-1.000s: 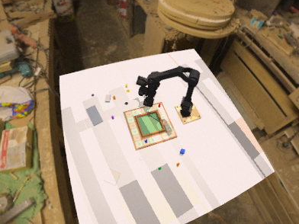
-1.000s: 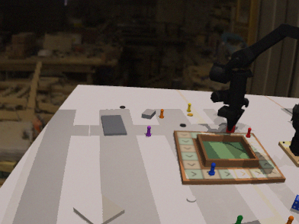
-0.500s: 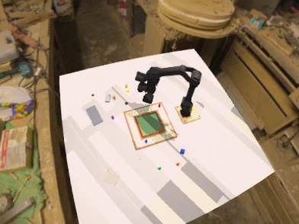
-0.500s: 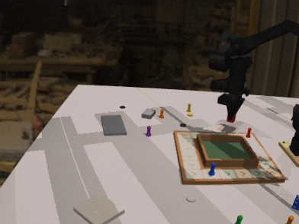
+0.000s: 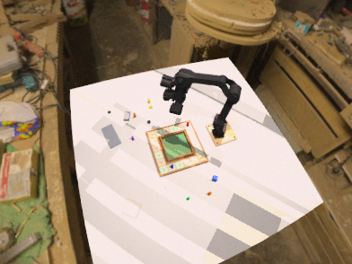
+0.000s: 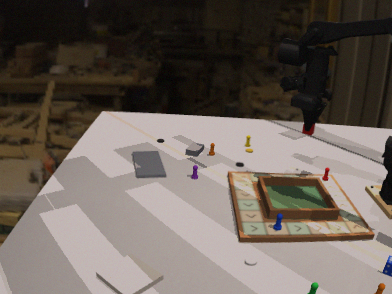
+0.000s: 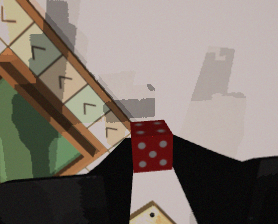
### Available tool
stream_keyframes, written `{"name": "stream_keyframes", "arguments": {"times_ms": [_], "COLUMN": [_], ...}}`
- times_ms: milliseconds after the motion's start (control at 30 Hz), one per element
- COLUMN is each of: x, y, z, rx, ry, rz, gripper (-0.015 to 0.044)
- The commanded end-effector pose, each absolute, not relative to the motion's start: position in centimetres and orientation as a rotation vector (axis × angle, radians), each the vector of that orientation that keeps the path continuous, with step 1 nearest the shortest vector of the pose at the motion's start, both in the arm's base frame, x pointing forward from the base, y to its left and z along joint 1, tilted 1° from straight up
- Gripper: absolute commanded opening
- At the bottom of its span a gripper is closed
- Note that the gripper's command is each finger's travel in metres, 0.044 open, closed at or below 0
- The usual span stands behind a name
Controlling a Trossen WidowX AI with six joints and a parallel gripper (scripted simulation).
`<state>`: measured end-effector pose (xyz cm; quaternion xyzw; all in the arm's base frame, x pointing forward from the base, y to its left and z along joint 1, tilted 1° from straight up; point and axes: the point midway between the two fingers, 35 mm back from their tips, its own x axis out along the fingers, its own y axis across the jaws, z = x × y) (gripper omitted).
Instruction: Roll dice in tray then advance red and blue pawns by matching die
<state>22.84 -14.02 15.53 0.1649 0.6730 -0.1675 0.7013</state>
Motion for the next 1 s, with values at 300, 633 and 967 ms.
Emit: {"name": "stream_keyframes", "arguments": {"times_ms": [300,633,967], "x": [24.6,26.2,27.0], "y": [-10.6,-6.2,-1.6], "z": [15.3,14.3,13.2], "rx": [0.265,0.147,0.029], "ry": [1.513,1.524,1.529], "rz": [-0.278,-0.157,-0.035], "gripper": [0.0,0.0,0.0]}}
